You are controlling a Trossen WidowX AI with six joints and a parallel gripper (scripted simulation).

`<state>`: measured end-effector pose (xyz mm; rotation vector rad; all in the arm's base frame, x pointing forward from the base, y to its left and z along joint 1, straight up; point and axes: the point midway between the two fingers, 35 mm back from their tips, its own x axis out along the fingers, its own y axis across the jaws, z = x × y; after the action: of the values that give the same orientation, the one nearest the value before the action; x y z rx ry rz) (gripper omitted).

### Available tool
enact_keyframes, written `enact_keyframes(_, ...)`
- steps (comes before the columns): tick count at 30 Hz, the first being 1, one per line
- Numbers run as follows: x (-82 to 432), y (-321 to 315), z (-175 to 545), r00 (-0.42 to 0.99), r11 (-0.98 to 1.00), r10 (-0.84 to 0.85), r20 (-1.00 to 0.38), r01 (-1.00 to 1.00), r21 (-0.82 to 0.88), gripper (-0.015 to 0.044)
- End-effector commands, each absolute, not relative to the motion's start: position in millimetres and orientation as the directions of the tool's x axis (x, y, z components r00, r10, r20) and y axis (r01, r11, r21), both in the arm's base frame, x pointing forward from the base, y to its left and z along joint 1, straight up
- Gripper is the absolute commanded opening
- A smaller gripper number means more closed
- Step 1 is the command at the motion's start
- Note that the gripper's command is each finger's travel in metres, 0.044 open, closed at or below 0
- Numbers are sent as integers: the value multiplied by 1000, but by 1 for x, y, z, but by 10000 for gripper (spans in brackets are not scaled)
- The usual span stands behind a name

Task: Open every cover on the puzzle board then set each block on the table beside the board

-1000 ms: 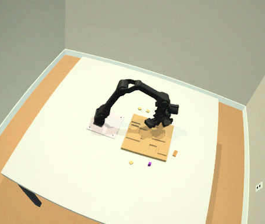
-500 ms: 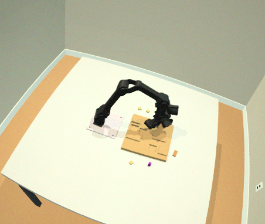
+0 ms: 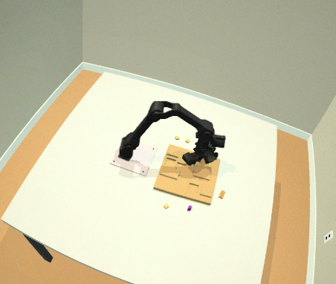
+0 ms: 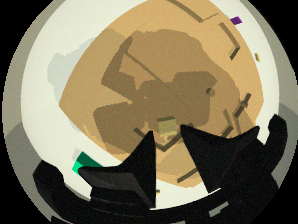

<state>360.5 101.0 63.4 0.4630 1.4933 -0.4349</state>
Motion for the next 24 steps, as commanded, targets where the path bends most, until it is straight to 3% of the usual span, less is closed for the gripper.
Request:
enact_keyframes(1,359,101,60,27,840,10,-1000,543,23,144)
enact_keyframes(24,359,101,49,27,840,10,-1000,543,23,144)
